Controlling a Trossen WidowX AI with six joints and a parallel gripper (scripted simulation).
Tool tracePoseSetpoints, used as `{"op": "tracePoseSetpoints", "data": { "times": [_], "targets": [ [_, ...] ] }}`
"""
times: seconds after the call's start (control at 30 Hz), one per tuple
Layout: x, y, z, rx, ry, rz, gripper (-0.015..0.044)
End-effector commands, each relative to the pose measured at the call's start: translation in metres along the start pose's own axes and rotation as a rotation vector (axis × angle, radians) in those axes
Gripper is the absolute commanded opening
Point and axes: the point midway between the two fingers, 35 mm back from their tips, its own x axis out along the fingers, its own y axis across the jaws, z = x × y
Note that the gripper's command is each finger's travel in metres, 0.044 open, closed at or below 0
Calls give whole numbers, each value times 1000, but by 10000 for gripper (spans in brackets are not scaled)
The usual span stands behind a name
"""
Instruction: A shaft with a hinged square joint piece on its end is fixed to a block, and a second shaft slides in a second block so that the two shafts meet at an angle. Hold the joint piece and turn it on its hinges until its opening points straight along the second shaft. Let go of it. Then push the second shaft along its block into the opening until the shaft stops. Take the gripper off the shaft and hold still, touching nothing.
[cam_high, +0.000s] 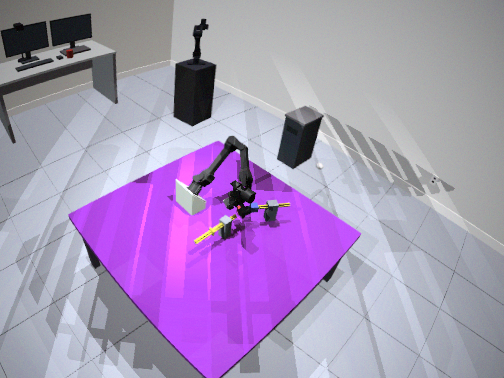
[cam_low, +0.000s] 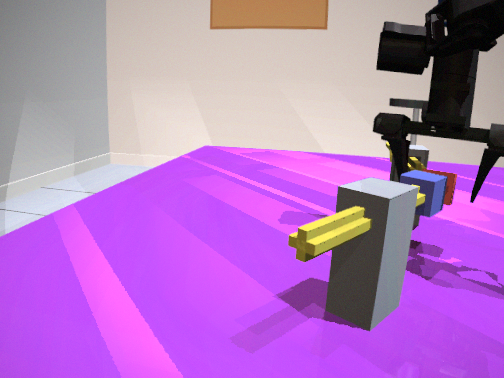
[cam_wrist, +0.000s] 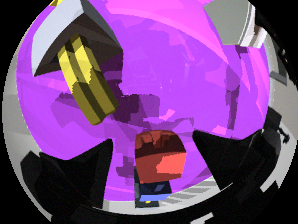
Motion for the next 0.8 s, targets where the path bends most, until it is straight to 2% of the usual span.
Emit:
{"op": "tracePoseSetpoints", "data": {
  "times": [0.0, 0.47, 0.77],
  "targets": [
    [6, -1, 0, 2, 3, 1, 440],
    [25, -2, -1, 2, 6, 0, 440],
    [25, -2, -1, 2, 6, 0, 204]
  ]
}}
